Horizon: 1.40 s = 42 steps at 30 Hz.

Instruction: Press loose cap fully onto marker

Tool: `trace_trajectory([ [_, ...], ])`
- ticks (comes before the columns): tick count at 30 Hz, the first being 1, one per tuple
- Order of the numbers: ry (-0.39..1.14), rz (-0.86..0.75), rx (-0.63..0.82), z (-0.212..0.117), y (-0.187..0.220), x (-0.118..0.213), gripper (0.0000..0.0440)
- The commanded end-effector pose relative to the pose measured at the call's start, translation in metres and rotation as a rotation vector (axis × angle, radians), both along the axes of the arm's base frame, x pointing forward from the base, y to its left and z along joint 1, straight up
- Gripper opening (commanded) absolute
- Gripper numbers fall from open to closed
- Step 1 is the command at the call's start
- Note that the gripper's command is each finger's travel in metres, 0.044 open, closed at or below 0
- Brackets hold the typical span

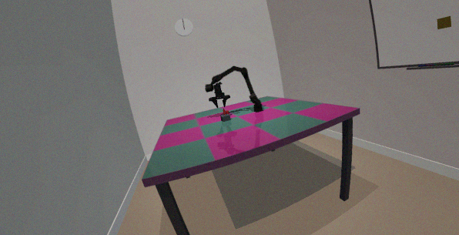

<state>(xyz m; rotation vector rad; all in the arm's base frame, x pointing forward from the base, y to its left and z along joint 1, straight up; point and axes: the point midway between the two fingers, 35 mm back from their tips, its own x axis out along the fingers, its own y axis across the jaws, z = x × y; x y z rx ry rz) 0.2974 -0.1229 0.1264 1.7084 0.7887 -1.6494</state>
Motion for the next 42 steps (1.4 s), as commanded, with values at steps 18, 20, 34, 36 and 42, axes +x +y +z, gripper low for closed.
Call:
trace_trajectory([
  [18, 0.121, 0.099, 0.062, -0.017, 0.032, -0.019, 0.0310],
  [20, 0.131, 0.111, 0.066, -0.019, 0.033, -0.020, 0.0307],
  [34, 0.180, 0.195, 0.096, -0.048, 0.041, -0.030, 0.0279],
  [36, 0.185, 0.208, 0.099, -0.052, 0.042, -0.031, 0.0274],
  [42, 0.195, 0.247, 0.096, -0.063, 0.043, -0.034, 0.0259],
])
